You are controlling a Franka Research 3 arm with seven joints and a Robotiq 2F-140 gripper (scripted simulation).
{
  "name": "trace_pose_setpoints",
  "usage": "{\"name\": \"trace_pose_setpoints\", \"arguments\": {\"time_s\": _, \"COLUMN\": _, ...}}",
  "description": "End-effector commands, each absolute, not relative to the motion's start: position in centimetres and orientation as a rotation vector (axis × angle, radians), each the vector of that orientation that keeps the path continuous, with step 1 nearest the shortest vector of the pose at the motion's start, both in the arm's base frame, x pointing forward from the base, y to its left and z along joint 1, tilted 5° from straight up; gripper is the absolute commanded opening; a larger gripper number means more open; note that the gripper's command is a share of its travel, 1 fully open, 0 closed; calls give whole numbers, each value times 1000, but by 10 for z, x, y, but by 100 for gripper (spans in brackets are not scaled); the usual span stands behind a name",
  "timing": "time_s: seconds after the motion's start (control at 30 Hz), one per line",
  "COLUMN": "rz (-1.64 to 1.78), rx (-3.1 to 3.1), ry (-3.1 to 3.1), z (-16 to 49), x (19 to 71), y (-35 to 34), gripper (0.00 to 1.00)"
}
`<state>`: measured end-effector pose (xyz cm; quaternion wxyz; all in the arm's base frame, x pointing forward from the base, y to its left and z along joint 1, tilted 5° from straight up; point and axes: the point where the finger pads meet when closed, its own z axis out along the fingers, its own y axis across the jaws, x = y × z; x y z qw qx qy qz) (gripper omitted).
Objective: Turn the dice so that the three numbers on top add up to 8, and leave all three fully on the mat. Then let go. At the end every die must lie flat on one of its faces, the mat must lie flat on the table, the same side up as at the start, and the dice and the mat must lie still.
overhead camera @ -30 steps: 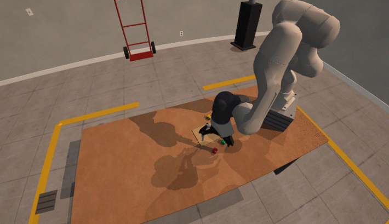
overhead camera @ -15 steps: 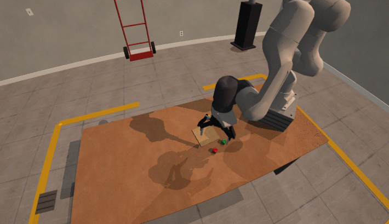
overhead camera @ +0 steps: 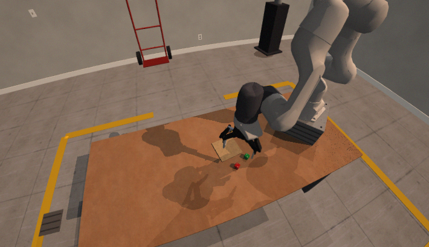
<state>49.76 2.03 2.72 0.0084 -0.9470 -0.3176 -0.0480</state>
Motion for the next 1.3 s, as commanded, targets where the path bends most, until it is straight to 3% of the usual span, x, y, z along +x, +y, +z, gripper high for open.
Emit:
{"name": "trace_pose_setpoints", "arguments": {"time_s": 0.0, "rz": -140, "rx": -2968, "ry": -961, "z": 27, "x": 496, "y": 21, "gripper": 100}}
{"name": "trace_pose_setpoints", "arguments": {"time_s": 1.27, "rz": -138, "rx": -3003, "ry": -833, "z": 24, "x": 496, "y": 27, "gripper": 100}}
